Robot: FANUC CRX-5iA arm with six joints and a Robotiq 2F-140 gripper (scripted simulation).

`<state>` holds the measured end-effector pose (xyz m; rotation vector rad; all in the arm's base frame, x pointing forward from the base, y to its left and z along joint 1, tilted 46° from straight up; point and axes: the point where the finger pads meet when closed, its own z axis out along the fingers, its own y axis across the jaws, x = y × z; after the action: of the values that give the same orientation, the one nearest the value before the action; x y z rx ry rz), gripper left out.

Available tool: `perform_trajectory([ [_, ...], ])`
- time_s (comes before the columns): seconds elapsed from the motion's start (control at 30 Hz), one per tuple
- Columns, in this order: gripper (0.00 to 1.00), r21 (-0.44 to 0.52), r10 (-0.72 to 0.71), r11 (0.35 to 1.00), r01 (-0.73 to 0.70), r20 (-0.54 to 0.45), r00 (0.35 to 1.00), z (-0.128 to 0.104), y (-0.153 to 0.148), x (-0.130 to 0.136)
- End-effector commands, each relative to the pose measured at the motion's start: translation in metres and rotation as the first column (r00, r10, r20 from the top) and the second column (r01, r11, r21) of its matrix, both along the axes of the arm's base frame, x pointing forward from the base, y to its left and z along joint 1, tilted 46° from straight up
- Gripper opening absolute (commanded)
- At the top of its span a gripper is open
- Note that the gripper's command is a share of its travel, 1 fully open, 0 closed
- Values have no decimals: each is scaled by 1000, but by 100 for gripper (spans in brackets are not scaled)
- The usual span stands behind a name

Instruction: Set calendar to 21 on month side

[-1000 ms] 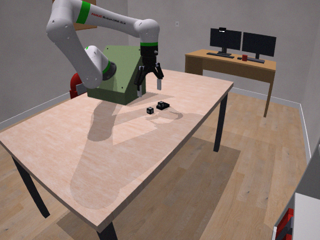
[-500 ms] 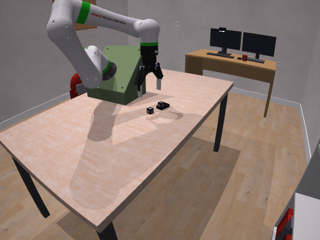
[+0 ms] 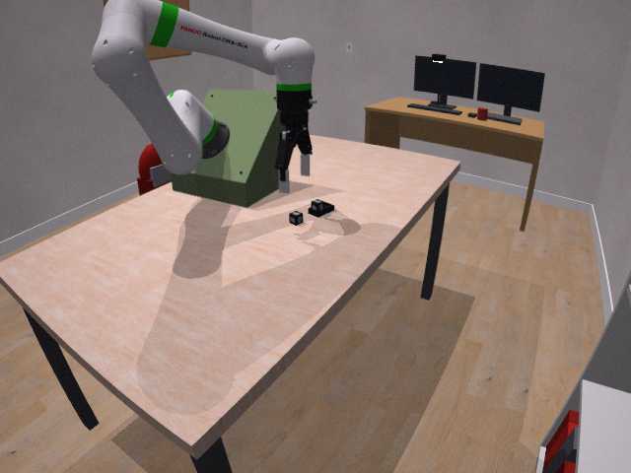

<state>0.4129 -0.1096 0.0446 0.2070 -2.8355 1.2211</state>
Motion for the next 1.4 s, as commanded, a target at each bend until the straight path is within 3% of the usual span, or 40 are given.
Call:
perform_trajectory([
  [0.0, 100, 13, 116, 993, -115, -128, 985, 0, 0, 0],
  [0.17, 100, 33, 229, 973, -228, -247, 942, 0, 0, 0],
  [0.27, 100, 33, 231, 973, -230, -248, 941, 0, 0, 0],
  [0.33, 100, 62, 323, 945, -322, -345, 882, -1, -1, 0],
  [0.47, 100, 84, 376, 923, -375, -400, 836, -1, -1, 0],
  [0.73, 100, 180, 528, 830, -528, -559, 639, -1, -1, 0],
  [0.8, 100, 180, 528, 830, -528, -559, 639, -1, -1, 0],
  [0.87, 100, 230, 579, 782, -579, -613, 538, -1, -1, 0],
  [1.27, 100, 412, 676, 606, -680, -717, 168, -2, -2, 0],
  [1.37, 100, 425, 679, 595, -683, -720, 143, -2, -2, 0],
])
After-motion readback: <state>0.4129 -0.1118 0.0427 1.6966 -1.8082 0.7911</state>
